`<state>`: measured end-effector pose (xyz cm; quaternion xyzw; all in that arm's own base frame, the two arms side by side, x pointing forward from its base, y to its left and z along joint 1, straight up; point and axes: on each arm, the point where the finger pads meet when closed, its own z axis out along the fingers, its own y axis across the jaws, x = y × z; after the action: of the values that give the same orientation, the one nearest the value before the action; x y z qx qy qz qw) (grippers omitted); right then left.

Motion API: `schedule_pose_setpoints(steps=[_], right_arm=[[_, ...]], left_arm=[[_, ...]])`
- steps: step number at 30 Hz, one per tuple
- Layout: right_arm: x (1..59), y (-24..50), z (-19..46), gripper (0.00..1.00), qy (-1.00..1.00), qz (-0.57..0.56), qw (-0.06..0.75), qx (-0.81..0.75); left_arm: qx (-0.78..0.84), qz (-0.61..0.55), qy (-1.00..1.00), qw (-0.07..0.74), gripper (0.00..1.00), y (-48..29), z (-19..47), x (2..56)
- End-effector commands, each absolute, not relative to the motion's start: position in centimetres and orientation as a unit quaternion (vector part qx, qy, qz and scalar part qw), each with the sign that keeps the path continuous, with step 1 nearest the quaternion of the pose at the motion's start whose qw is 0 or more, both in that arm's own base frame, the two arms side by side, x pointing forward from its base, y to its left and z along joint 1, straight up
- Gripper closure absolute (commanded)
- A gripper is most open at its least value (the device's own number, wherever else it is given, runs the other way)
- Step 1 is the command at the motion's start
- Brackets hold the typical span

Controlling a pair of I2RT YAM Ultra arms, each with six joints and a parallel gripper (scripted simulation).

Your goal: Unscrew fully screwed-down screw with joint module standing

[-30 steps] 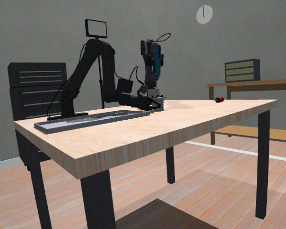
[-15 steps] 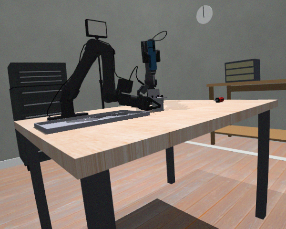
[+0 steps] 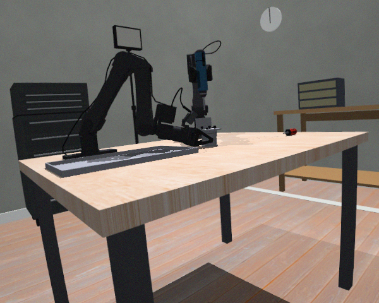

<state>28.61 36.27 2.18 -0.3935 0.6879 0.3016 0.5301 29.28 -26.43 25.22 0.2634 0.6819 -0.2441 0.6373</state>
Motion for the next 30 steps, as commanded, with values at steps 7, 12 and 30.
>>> schedule_pose_setpoints(steps=[7,12,30], right_arm=[[28.7,36.4,2.4,0.41,0.688,0.302,0.531,-0.392],[28.7,36.4,2.4,0.41,0.688,0.302,0.531,-0.392],[28.7,36.4,2.4,0.41,0.688,0.302,0.531,-0.392]], left_arm=[[0.238,-0.261,0.627,0.694,0.58,-26.5,30.5,30.1],[0.235,-0.264,0.620,0.701,0.58,-26.3,31.2,29.9],[0.231,-0.267,0.615,0.705,0.58,-26.3,31.6,29.9]])
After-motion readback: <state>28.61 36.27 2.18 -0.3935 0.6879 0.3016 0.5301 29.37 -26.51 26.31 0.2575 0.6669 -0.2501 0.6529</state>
